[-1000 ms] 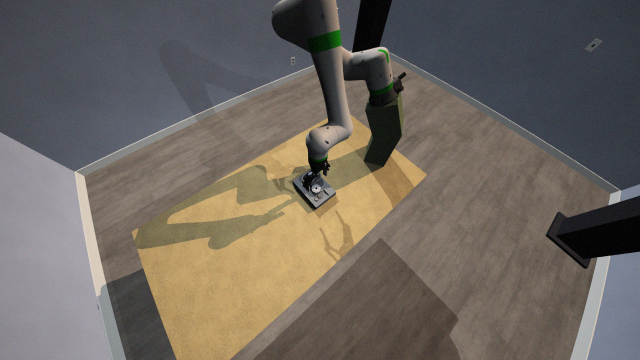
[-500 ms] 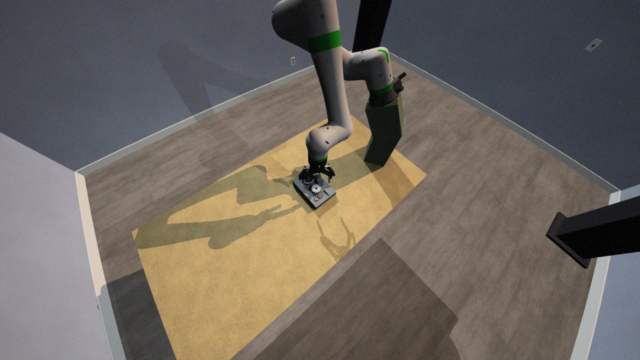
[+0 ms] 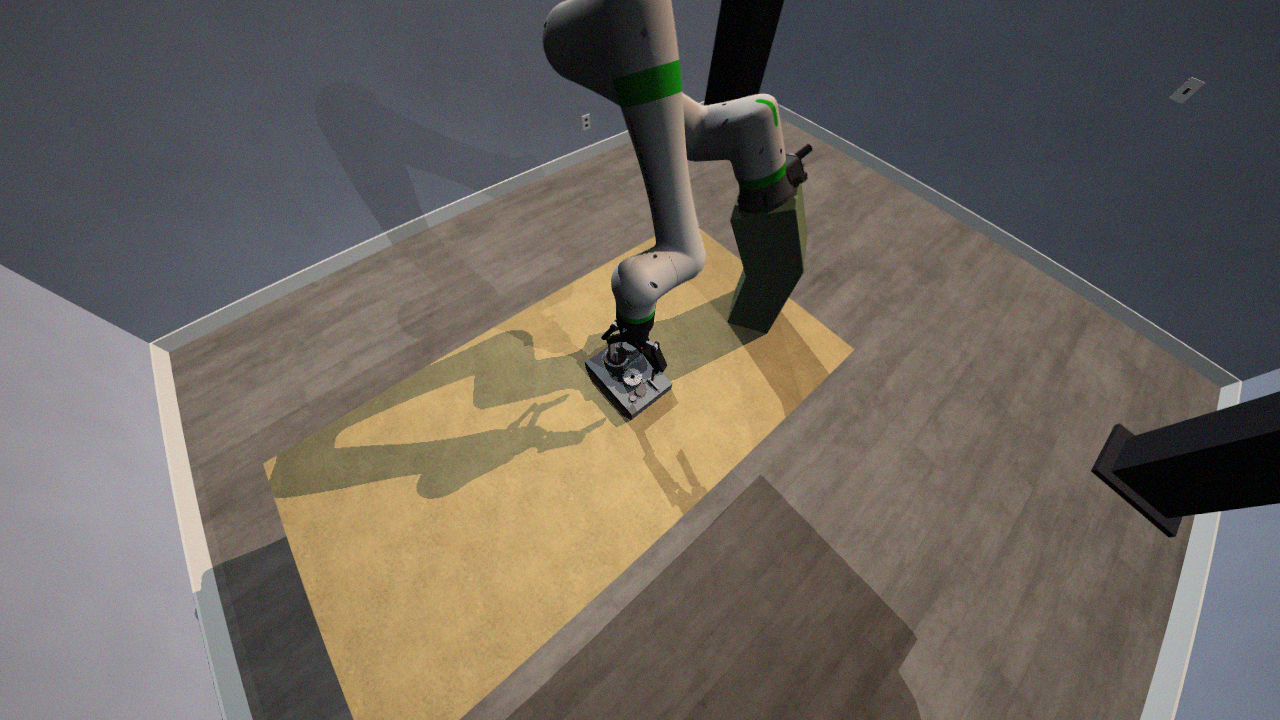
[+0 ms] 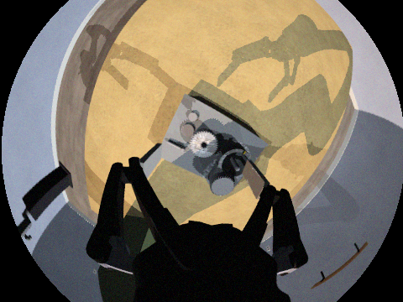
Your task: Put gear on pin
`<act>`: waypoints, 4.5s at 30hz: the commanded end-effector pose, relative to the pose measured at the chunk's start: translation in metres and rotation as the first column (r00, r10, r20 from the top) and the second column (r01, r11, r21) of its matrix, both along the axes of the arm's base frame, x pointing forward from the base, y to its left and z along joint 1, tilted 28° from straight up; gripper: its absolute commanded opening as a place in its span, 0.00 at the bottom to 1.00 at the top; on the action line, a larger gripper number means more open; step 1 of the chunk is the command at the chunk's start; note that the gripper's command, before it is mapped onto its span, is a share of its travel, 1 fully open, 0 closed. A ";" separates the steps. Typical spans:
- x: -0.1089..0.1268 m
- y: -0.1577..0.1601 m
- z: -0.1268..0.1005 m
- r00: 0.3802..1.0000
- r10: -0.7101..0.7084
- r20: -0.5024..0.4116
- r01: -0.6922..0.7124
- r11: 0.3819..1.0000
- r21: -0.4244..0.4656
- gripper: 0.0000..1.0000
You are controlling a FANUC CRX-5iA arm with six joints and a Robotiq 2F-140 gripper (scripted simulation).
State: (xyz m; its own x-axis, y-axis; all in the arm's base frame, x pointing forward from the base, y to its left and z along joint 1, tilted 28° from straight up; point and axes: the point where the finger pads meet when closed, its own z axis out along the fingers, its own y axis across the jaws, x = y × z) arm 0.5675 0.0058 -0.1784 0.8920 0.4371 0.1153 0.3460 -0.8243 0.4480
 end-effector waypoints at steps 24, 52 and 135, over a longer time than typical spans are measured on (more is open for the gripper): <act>0.000 0.000 0.000 0.276 -0.949 0.150 0.784 0.312 0.536 0.53; 0.000 0.000 0.000 0.039 -0.995 0.091 0.776 0.087 0.625 0.53; 0.012 -0.015 -0.037 0.039 -0.995 0.091 0.775 0.088 0.625 0.53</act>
